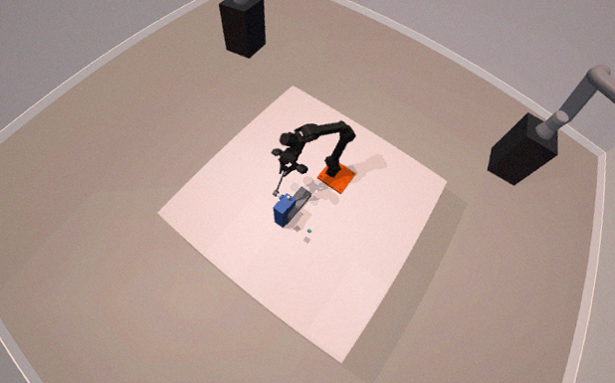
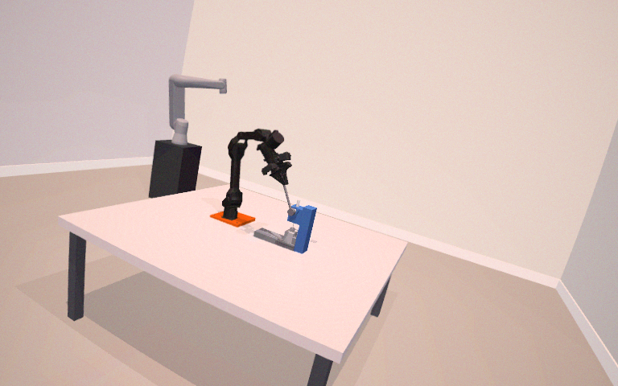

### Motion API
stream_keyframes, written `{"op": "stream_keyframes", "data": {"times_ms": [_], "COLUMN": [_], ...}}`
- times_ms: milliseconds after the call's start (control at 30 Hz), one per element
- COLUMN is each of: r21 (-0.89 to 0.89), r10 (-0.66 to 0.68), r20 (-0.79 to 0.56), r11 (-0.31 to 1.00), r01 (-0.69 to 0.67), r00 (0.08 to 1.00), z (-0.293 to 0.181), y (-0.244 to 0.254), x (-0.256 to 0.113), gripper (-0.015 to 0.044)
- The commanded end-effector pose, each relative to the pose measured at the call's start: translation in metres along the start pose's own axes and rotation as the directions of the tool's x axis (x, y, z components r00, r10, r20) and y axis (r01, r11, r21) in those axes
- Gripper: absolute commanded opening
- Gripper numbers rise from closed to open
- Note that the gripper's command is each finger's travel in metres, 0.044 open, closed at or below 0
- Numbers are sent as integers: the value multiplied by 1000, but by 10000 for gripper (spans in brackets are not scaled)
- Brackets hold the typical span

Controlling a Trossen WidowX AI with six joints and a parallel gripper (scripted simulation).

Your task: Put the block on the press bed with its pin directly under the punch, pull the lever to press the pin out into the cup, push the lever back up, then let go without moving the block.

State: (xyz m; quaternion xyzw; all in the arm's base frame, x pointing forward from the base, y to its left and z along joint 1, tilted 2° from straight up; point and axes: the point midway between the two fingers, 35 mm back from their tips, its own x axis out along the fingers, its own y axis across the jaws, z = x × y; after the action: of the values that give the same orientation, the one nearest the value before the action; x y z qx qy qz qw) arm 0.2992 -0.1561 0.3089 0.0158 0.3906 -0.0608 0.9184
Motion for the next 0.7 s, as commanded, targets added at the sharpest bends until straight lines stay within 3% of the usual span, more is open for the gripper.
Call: {"op": "stream_keyframes", "data": {"times_ms": [0, 667], "r21": [2, 2], "r10": [-1, -1], "r20": [6, 8], "r11": [1000, 1000], "r01": [1, 1], "r00": [1000, 1000], "z": [7, 30], "y": [0, 0], "x": [2, 11], "gripper": [0, 0]}}
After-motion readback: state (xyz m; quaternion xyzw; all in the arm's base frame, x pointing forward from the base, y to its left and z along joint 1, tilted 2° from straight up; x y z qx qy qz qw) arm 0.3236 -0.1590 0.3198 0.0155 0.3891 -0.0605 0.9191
